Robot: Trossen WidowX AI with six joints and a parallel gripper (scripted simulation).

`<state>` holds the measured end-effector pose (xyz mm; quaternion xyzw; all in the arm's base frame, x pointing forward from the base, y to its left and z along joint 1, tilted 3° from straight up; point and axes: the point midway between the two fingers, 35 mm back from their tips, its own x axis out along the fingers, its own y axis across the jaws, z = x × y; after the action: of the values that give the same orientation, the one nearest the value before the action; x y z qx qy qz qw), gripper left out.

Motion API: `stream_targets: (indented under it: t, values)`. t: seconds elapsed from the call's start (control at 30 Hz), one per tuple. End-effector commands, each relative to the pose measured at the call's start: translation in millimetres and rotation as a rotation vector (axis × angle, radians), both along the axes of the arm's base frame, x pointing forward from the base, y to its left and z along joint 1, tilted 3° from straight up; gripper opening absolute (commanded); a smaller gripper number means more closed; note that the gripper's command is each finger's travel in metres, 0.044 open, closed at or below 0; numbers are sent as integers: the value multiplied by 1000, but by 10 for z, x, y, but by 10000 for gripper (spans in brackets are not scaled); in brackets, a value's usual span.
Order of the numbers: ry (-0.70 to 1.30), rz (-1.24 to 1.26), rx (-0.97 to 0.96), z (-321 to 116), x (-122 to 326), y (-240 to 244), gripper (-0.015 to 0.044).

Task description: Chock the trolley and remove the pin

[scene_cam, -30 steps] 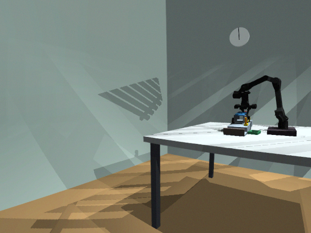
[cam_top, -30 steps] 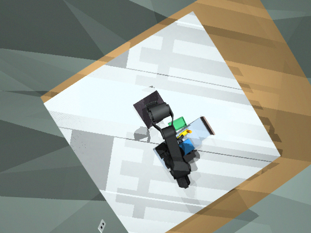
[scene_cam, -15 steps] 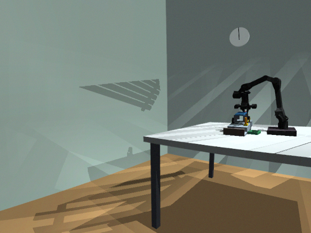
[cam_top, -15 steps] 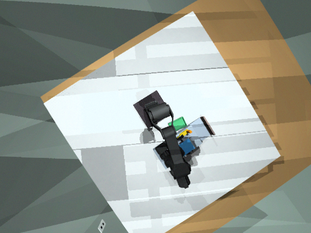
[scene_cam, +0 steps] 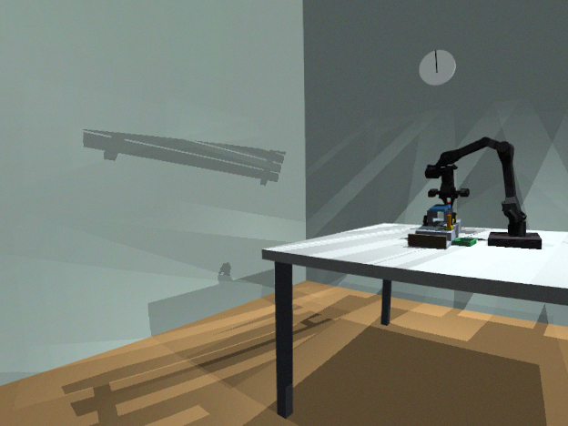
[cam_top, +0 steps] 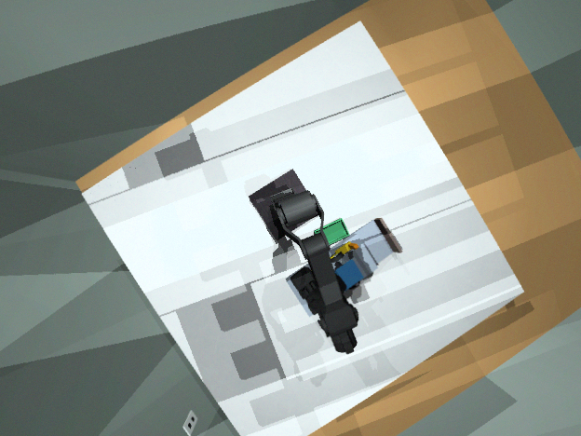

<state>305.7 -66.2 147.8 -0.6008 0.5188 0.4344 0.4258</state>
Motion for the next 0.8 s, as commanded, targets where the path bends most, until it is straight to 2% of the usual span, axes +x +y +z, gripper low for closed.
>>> stream_targets:
  t: [0.0, 0.77]
  values:
    - [-5, 0, -3, 54, -2, 2, 0]
    - [-4, 0, -3, 192, -13, 30, 0]
